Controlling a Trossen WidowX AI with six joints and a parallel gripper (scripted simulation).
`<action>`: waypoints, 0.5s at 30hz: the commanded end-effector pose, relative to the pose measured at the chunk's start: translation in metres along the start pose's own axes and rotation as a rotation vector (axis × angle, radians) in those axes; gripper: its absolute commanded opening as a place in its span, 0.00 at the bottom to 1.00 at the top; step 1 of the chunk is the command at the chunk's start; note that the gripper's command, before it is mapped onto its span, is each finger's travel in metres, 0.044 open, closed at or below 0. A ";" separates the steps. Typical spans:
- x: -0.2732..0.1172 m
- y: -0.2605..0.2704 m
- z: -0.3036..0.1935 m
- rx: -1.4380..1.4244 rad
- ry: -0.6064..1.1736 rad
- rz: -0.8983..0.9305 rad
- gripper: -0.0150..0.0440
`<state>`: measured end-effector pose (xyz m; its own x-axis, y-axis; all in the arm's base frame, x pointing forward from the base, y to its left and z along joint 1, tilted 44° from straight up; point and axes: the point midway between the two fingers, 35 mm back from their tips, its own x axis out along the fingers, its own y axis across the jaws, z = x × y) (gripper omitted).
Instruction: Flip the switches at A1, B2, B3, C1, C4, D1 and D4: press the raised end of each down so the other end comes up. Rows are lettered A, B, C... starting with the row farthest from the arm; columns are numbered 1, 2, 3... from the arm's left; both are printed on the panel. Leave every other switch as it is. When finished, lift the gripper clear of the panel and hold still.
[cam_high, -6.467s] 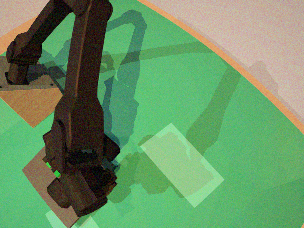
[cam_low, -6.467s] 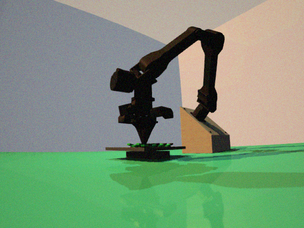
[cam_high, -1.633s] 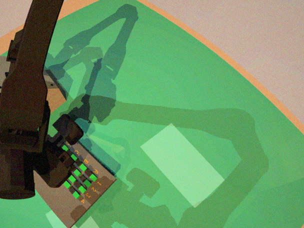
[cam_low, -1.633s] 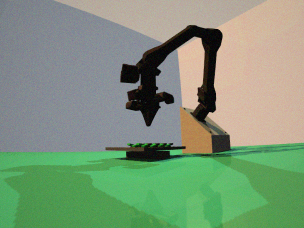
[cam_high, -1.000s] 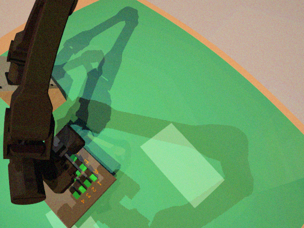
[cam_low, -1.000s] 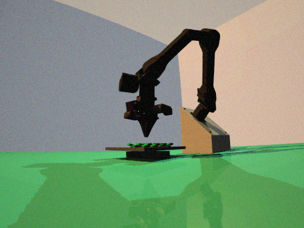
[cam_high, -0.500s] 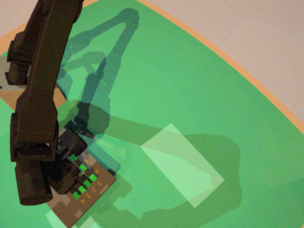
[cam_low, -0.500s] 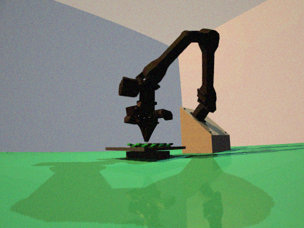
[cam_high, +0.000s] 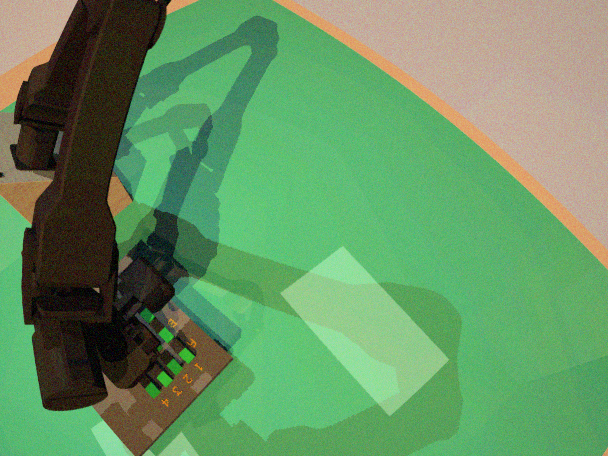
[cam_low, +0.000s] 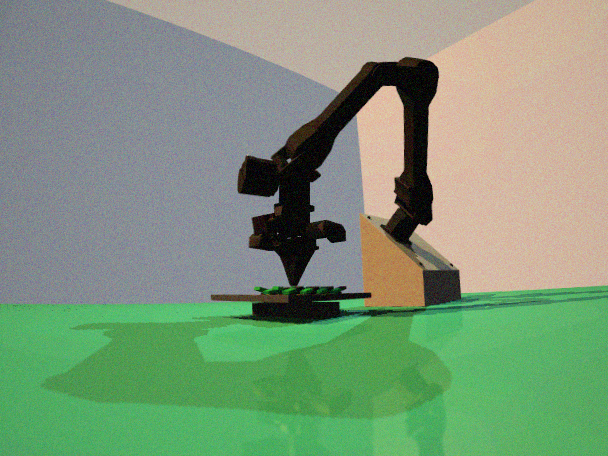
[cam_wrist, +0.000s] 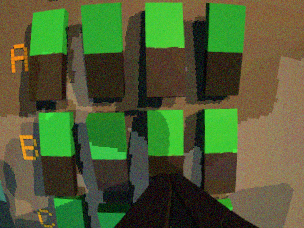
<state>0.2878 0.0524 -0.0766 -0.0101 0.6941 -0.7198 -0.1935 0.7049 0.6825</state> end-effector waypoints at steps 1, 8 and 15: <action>0.001 0.001 0.000 0.005 0.000 0.003 0.25; 0.001 0.001 0.000 0.005 0.000 0.003 0.25; 0.002 0.001 0.000 0.005 0.000 0.003 0.25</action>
<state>0.2878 0.0528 -0.0772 -0.0097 0.6941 -0.7198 -0.1933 0.7049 0.6824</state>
